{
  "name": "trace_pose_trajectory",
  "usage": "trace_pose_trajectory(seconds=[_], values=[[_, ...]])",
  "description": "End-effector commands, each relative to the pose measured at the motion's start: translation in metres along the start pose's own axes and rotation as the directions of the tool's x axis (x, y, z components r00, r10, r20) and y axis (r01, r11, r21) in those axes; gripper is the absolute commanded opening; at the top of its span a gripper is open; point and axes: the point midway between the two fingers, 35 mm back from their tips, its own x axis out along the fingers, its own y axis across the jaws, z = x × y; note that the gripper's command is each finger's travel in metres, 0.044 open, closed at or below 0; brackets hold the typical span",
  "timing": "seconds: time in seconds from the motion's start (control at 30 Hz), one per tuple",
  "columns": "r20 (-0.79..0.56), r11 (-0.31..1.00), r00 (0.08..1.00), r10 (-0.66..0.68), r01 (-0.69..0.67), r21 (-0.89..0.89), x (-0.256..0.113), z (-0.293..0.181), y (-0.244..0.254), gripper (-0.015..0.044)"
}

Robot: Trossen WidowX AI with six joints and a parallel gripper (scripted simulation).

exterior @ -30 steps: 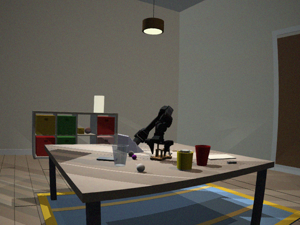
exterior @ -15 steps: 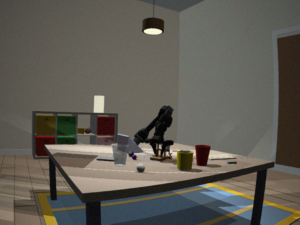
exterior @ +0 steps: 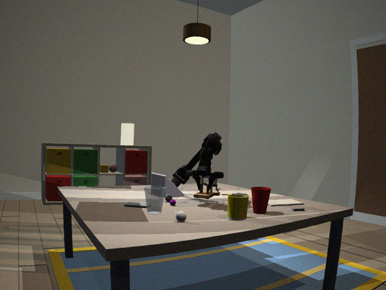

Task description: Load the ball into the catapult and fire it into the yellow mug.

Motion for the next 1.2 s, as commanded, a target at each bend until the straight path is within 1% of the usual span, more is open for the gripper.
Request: trace_pose_trajectory(seconds=[0.0, 0.3, 0.6, 0.87, 1.17], values=[[0.007, 0.992, 1.000, 0.003, -0.002, -0.127, -0.003, 0.001, 0.001, 0.0000], [0.006, 0.909, 1.000, 0.004, -0.001, -0.416, -0.002, 0.001, 0.005, 0.0000], [0.005, 0.748, 1.000, 0.007, -0.002, -0.664, -0.001, -0.002, 0.019, 0.0000], [0.005, 0.734, 1.000, 0.007, -0.002, -0.680, -0.001, -0.005, 0.024, 0.0000], [0.005, 0.734, 1.000, 0.007, -0.002, -0.680, 0.012, -0.004, 0.025, 0.0000]])
